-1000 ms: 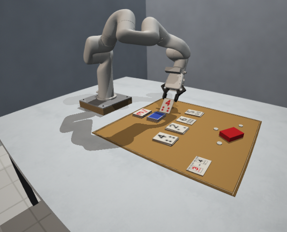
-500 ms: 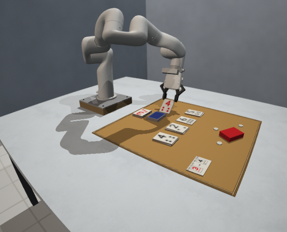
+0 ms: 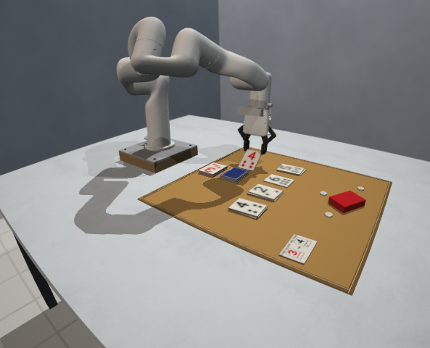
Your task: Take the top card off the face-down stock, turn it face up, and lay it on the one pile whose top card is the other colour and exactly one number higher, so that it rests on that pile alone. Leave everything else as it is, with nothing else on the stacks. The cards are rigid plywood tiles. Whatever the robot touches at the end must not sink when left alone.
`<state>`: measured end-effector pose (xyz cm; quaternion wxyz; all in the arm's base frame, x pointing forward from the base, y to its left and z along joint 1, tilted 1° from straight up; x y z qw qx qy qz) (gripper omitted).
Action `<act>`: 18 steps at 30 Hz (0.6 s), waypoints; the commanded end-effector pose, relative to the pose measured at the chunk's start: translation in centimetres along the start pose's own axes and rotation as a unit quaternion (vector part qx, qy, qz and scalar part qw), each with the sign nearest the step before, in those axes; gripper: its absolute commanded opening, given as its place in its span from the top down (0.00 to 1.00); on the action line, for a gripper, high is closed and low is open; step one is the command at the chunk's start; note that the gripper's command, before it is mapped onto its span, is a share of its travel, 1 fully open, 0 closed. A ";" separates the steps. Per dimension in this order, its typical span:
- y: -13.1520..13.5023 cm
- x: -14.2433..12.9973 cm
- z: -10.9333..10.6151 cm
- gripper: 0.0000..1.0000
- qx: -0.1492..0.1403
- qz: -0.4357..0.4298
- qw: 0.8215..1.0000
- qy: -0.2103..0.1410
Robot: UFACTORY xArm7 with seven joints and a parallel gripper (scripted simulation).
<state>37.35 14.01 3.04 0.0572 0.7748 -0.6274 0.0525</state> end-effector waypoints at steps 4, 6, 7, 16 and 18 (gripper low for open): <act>0.0 0.1 0.4 0.26 0.013 -0.002 0.997 -0.074; 0.0 0.2 0.4 0.26 0.016 -0.002 0.996 -0.091; 0.0 0.2 0.5 0.26 0.017 -0.002 0.995 -0.099; 0.0 0.3 0.8 0.26 0.026 -0.002 0.988 -0.152; 0.0 0.3 0.9 0.26 0.028 -0.002 0.986 -0.165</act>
Point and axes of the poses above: the point where the finger pads meet when closed, its own z axis out along the fingers, its own y axis across the jaws, x = y × z, the point moved 1 cm from there along -z, back along the fingers, and after that the axes turned 10 degrees about -z, right-handed, at the moved point
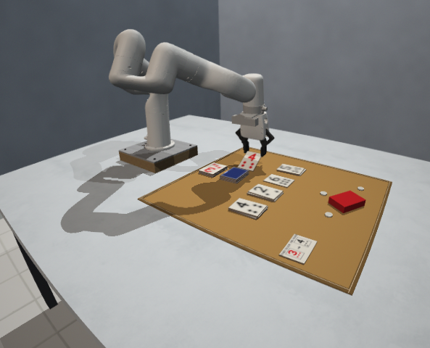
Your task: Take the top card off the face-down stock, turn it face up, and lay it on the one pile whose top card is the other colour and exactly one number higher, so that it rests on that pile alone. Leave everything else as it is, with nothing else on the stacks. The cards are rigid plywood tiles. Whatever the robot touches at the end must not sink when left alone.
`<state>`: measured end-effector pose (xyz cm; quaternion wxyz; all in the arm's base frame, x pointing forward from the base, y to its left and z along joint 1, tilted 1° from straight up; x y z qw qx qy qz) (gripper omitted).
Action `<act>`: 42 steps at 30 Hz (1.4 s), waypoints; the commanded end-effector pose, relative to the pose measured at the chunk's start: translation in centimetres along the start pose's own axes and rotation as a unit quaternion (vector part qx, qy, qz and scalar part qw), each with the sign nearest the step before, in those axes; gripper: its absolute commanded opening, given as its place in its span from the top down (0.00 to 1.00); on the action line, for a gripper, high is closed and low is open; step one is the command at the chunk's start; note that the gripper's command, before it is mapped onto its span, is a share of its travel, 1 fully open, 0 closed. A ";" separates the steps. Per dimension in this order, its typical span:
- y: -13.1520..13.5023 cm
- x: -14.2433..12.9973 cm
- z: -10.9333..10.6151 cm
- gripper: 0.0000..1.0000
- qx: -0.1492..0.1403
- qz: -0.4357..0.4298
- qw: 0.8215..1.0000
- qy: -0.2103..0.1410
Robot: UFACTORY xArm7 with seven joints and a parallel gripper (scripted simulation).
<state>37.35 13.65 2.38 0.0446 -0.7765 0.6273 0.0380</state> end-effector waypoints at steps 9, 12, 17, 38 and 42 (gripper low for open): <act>0.0 0.3 0.4 0.26 0.013 -0.001 0.997 -0.080; 0.0 0.3 0.5 0.26 0.015 -0.001 0.996 -0.088; 0.0 0.4 0.5 0.26 0.017 -0.001 0.995 -0.100; 0.0 0.5 0.6 0.26 0.020 -0.001 0.993 -0.118; 0.0 0.5 0.6 0.26 0.020 -0.001 0.993 -0.118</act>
Point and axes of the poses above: the point where the finger pads meet when closed, its own z axis out along the fingers, its own y axis across the jaws, x = y × z, the point moved 1 cm from there along -z, back along the fingers, and after that the axes turned 10 degrees about -z, right-handed, at the moved point
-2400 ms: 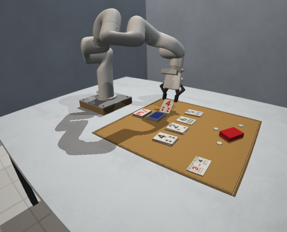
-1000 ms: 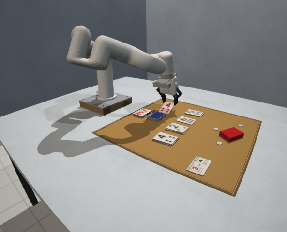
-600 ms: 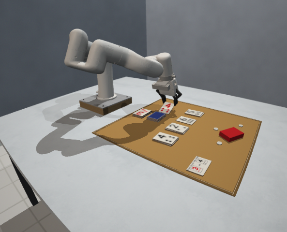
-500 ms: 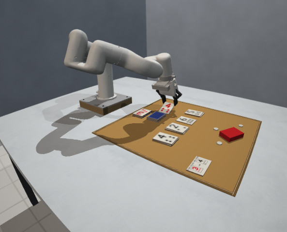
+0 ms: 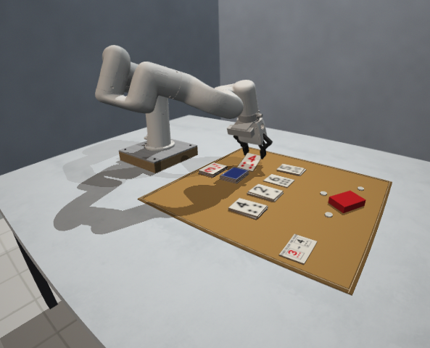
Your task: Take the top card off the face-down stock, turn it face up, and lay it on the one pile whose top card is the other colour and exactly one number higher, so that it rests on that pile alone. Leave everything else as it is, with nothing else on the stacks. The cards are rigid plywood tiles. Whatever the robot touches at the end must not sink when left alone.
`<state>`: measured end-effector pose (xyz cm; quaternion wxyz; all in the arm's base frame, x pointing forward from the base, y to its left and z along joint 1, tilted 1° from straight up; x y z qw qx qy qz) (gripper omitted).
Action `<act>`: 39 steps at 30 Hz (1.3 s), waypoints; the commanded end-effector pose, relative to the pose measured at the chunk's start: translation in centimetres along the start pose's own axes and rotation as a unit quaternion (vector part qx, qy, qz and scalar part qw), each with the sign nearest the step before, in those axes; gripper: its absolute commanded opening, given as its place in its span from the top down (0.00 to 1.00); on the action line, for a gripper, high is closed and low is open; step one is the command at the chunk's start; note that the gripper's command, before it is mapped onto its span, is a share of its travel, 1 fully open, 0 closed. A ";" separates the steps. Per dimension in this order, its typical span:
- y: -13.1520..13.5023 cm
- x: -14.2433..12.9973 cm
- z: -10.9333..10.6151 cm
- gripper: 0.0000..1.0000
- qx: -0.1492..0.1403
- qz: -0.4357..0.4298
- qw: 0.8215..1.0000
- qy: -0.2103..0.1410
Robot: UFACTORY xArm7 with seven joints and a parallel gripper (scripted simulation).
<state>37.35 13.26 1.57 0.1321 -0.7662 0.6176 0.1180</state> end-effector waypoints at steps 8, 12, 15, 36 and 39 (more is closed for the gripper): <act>-0.1 0.0 -0.1 0.26 0.002 -0.001 1.000 0.000; -0.1 0.0 -0.1 0.26 0.002 -0.001 1.000 0.000; -0.1 0.0 -0.1 0.26 0.002 -0.001 1.000 0.000; -0.1 -0.3 0.6 0.26 -0.005 -0.001 0.999 0.041; -0.1 -0.3 0.7 0.26 -0.006 -0.001 0.999 0.046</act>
Point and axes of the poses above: the point where the finger pads meet when closed, its own z axis out along the fingers, its own y axis across the jaws, x = y × z, the point moved 1 cm from there along -z, back along the fingers, and after that the axes turned 10 degrees about -z, right-handed, at the moved point
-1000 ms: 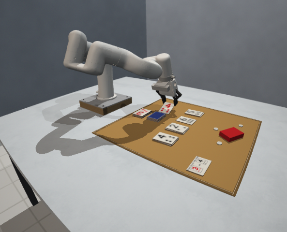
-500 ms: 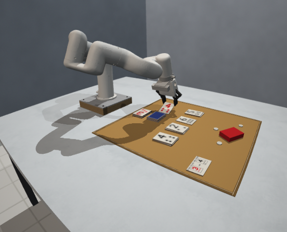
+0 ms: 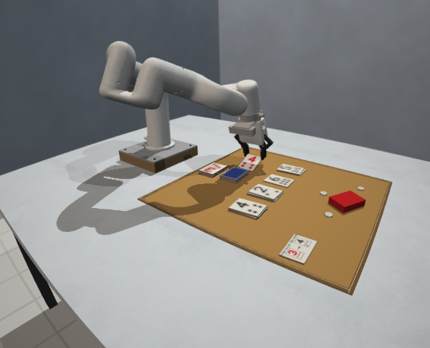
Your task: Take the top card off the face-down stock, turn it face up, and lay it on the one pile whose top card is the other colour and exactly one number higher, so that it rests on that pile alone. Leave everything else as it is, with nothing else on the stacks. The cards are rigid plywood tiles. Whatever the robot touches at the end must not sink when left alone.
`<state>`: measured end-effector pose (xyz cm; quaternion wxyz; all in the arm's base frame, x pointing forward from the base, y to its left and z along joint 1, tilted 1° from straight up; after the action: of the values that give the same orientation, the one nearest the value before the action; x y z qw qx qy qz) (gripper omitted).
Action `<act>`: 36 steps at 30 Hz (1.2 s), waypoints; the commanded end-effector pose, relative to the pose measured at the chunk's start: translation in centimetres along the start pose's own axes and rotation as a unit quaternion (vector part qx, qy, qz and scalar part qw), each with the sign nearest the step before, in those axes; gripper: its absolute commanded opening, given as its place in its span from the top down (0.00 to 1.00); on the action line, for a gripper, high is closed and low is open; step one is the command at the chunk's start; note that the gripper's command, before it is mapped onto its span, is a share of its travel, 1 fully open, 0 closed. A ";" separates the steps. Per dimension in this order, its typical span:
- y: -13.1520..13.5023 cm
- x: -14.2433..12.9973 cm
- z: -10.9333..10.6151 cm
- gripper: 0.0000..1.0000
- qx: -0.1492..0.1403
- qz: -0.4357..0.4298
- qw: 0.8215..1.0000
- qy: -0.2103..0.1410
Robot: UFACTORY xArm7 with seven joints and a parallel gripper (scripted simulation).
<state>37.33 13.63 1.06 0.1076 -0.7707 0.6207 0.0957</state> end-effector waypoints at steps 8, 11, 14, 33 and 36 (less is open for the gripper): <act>-0.1 -0.3 0.9 0.26 -0.007 0.000 0.999 0.054; -0.2 -0.4 1.2 0.26 -0.010 0.000 0.997 0.070; -0.2 -0.4 1.5 0.26 -0.012 0.000 0.996 0.085; -0.2 -0.5 2.4 0.26 -0.020 0.000 0.991 0.133; -0.2 -0.5 2.4 0.26 -0.020 0.000 0.991 0.135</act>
<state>37.27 14.74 -1.16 0.0095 -0.7785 0.6275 0.0074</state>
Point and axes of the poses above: the point where the finger pads meet when closed, its own z axis out along the fingers, its own y axis across the jaws, x = y × z, the point moved 1 cm from there along -z, back along the fingers, and after that the axes turned 10 degrees about -z, right-handed, at the moved point
